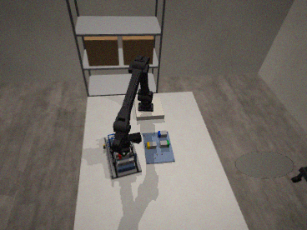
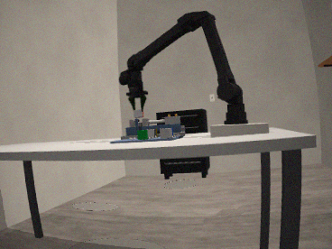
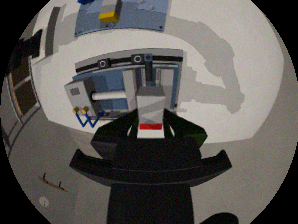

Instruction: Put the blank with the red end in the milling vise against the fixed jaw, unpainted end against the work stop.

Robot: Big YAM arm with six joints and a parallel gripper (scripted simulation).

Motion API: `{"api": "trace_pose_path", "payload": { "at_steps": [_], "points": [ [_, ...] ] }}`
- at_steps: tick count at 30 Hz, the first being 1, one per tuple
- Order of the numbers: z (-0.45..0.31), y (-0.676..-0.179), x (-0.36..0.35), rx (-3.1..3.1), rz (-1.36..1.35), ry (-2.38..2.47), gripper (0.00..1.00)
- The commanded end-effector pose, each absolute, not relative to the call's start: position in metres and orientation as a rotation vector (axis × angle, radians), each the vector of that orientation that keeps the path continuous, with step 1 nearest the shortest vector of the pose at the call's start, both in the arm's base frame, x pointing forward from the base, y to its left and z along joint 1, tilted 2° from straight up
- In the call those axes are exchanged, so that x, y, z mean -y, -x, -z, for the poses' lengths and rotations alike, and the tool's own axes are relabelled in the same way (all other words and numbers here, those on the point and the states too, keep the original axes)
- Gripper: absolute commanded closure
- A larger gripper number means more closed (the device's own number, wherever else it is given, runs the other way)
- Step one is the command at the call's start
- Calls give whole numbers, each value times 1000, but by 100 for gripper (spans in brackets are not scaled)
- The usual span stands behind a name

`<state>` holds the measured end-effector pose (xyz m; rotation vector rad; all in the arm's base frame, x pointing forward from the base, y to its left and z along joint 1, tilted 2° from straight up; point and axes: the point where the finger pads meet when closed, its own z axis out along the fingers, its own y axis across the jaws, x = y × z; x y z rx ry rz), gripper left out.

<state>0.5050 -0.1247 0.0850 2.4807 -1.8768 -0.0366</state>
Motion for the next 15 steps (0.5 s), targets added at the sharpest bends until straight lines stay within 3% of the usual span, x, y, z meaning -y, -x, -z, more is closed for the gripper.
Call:
{"api": "trace_pose_path", "payload": {
  "at_steps": [1, 15],
  "points": [
    [-94, -514, 132, 1879, -20, -2495, 100],
    [-95, -514, 132, 1880, -24, -2496, 100]
  ]
}}
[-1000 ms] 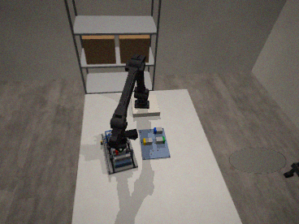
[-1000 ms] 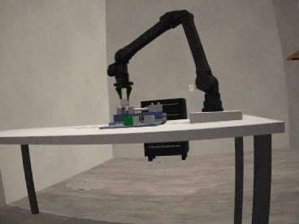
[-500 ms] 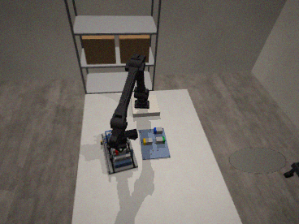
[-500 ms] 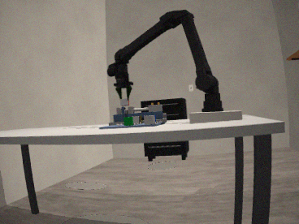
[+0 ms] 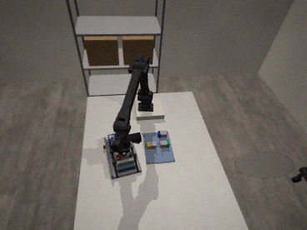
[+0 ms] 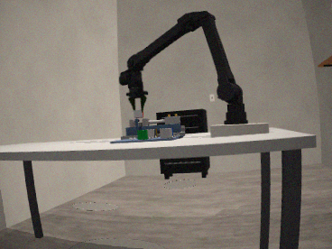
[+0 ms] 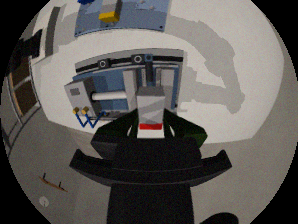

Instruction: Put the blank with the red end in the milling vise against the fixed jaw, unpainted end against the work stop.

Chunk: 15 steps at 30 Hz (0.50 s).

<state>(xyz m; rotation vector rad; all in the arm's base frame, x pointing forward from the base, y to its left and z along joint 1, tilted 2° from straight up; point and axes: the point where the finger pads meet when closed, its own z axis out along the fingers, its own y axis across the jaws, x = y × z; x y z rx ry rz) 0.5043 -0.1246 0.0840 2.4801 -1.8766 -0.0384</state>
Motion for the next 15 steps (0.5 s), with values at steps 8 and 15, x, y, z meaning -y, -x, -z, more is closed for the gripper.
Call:
{"api": "trace_pose_path", "payload": {
  "at_steps": [8, 15],
  "points": [
    [-94, -513, 132, 1880, -24, -2496, 100],
    [-95, -513, 132, 1881, -28, -2496, 100]
  ]
}}
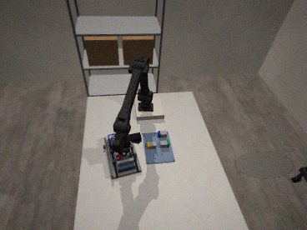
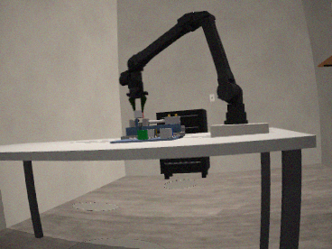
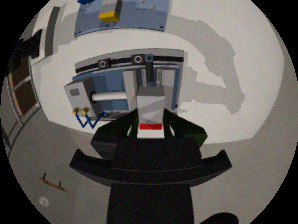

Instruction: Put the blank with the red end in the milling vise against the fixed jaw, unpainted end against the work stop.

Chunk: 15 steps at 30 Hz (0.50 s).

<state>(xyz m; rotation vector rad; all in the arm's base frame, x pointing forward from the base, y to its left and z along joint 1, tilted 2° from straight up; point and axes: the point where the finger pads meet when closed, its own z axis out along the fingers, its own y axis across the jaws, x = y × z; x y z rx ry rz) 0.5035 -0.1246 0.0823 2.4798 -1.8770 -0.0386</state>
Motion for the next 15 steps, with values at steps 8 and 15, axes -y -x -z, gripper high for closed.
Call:
{"api": "trace_pose_path", "payload": {
  "at_steps": [8, 15],
  "points": [
    [-95, -513, 132, 1882, -31, -2496, 100],
    [-99, -518, 134, 1885, -51, -2500, 100]
  ]
}}
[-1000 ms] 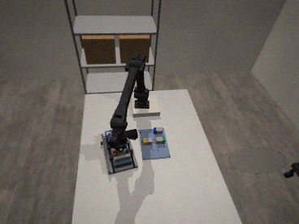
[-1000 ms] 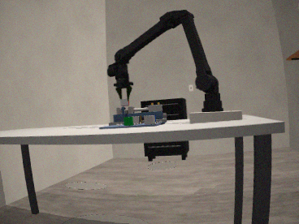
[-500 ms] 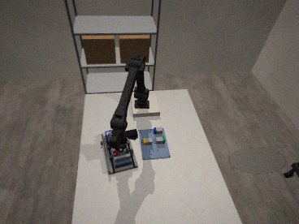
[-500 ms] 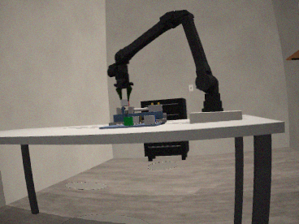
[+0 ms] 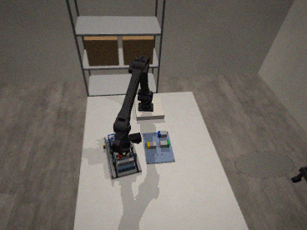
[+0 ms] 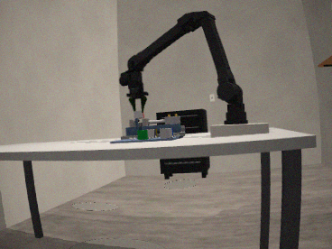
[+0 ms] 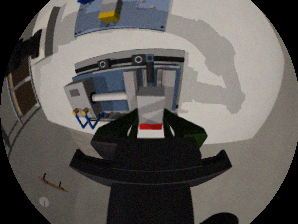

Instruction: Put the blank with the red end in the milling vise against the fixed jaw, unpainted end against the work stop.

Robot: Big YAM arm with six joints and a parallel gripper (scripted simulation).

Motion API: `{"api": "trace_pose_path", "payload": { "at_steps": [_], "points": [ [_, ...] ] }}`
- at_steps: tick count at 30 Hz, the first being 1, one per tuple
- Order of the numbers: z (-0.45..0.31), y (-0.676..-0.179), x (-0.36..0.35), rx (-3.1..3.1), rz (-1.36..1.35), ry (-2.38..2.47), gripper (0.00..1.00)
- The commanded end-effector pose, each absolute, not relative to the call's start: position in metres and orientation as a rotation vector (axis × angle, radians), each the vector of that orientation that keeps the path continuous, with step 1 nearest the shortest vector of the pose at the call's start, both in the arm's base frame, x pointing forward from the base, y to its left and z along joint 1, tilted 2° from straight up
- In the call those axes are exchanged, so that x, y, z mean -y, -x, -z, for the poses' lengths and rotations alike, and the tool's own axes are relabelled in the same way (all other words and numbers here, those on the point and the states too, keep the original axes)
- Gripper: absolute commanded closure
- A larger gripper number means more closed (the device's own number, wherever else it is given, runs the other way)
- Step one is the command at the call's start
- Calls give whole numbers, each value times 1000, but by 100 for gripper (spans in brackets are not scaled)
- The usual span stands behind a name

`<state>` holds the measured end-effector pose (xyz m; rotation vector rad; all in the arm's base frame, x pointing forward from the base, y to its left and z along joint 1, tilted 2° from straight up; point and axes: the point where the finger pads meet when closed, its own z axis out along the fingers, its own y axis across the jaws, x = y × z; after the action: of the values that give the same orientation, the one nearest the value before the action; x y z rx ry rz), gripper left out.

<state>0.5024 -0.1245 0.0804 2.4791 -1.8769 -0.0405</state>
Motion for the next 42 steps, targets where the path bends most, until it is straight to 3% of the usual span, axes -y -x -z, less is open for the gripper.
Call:
{"api": "trace_pose_path", "payload": {
  "at_steps": [1, 42],
  "points": [
    [-99, -517, 133, 1885, -48, -2500, 100],
    [-96, -514, 133, 1883, -39, -2498, 100]
  ]
}}
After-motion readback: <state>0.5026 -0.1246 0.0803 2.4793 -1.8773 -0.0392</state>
